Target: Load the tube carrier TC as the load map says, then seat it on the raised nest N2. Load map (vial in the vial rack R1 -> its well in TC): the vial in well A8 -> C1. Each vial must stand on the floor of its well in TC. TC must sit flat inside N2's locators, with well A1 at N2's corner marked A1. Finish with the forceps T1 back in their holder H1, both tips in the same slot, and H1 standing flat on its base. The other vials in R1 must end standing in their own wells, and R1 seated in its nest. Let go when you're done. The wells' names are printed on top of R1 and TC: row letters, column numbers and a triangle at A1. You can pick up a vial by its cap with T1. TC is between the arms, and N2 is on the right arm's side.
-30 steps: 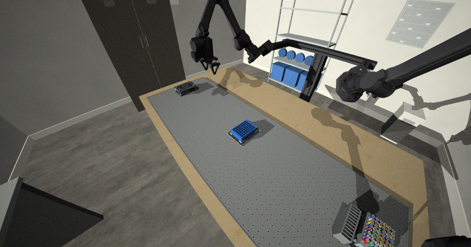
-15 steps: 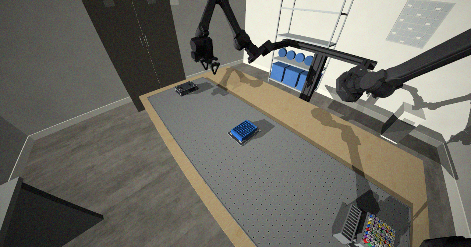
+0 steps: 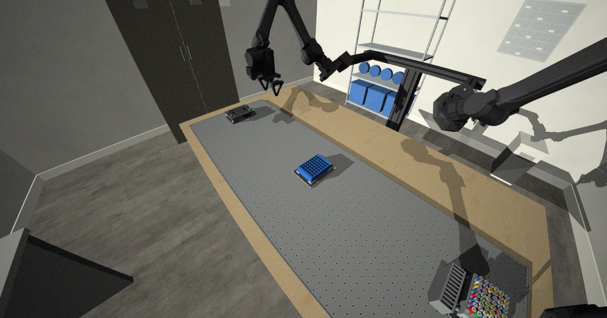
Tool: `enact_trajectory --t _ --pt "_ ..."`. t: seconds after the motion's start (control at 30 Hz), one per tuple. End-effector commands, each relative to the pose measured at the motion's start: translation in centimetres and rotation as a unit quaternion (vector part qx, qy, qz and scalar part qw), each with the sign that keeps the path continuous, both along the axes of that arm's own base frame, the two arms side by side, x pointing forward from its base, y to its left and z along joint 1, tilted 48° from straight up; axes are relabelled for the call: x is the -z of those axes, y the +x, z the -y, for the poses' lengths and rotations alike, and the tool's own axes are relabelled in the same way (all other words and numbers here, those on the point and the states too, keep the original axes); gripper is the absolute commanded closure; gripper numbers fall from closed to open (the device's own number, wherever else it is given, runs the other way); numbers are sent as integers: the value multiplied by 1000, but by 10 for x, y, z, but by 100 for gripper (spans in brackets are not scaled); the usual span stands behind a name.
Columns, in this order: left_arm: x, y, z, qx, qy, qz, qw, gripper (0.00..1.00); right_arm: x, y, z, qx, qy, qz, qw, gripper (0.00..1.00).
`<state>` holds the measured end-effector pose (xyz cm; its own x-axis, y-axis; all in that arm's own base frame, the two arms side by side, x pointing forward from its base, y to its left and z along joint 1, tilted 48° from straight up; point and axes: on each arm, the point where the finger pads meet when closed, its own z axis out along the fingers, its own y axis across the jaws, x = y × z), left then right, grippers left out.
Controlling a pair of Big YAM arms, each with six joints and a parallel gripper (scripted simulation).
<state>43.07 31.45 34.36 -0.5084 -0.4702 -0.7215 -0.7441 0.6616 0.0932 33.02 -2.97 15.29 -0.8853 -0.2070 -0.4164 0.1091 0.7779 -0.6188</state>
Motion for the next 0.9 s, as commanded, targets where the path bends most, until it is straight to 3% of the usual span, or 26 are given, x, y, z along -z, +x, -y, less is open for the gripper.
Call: enact_trajectory --t 0.0,0.37,0.5,0.53,0.87 --pt "4 1 -6 0 1 -2 1000 89 -8 5 -2 2 4 10 1000 0" --pt "9 2 -9 -2 0 -5 1000 89 -8 5 -2 2 4 10 1000 0" --pt "7 1 -9 -2 2 -2 1000 89 -8 5 -2 2 4 10 1000 0" --pt "-5 2 -8 -1 9 9 1000 89 -8 5 -2 2 4 10 1000 0" --pt "4 4 -11 -1 4 3 1000 89 -8 5 -2 2 4 10 1000 0"
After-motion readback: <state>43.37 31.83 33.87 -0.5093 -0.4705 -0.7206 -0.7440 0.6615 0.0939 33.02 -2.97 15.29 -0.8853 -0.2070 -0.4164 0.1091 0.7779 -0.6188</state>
